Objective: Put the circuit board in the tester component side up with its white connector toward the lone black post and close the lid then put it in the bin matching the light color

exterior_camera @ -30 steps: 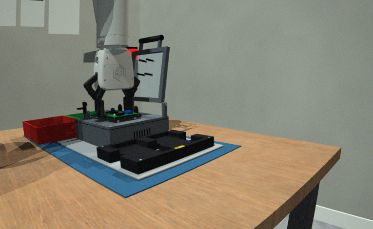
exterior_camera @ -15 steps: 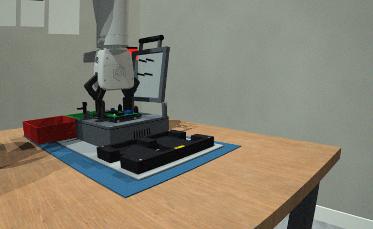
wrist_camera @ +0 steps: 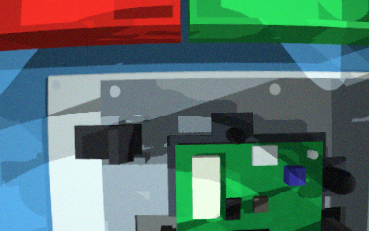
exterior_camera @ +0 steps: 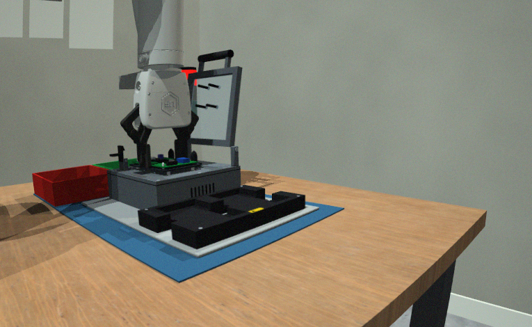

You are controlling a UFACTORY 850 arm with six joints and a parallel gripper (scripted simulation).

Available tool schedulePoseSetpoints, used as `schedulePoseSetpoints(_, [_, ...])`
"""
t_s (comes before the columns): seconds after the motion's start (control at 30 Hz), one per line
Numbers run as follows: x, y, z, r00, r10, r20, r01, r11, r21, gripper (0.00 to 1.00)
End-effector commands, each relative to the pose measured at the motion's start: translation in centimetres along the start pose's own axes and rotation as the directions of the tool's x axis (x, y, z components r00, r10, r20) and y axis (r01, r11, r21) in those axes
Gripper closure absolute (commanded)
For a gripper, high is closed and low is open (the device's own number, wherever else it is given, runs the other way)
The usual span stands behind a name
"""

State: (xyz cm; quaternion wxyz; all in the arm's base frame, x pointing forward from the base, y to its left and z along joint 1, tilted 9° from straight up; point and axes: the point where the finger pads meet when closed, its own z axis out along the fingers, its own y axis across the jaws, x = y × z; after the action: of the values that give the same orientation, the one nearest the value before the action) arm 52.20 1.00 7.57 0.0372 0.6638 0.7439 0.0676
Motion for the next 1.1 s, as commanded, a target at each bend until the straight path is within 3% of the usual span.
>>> schedulePoseSetpoints(0.0, [-0.01,0.09,-0.06,1.000,0.000,0.000,0.000,1.000,-0.002,0.18])
schedulePoseSetpoints(1.07, [-0.01,0.09,-0.06,1.000,0.000,0.000,0.000,1.000,-0.002,0.21])
